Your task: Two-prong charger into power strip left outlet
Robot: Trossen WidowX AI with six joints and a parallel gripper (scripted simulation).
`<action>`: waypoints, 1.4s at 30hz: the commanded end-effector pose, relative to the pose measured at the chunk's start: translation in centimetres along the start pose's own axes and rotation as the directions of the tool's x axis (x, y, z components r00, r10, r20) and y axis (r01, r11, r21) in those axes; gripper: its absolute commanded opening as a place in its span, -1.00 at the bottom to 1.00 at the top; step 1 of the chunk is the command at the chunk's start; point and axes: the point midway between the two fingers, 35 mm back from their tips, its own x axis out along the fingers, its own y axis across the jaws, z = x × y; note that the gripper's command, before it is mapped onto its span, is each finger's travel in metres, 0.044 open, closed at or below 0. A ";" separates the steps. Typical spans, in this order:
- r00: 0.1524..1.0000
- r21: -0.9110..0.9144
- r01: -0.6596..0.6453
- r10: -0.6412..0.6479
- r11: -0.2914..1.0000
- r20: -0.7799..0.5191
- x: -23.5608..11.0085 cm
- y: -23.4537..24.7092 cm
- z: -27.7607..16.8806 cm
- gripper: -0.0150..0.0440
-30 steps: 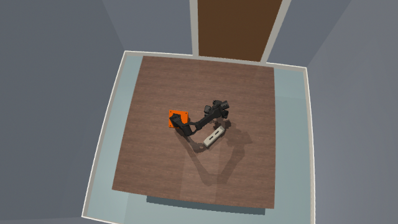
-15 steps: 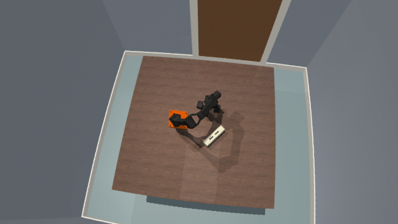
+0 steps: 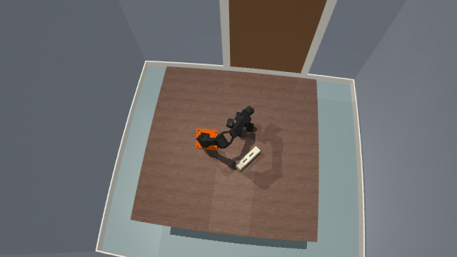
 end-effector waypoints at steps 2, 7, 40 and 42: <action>1.000 -0.005 0.003 -0.003 1.000 -0.003 0.5 0.0 0.0 1.00; 1.000 -0.005 0.003 -0.003 1.000 -0.003 1.3 -0.1 0.1 1.00; 1.000 0.001 0.001 -0.001 1.000 -0.003 5.0 0.0 0.2 0.47; 1.000 0.001 0.001 -0.001 1.000 -0.003 5.0 0.0 0.2 0.29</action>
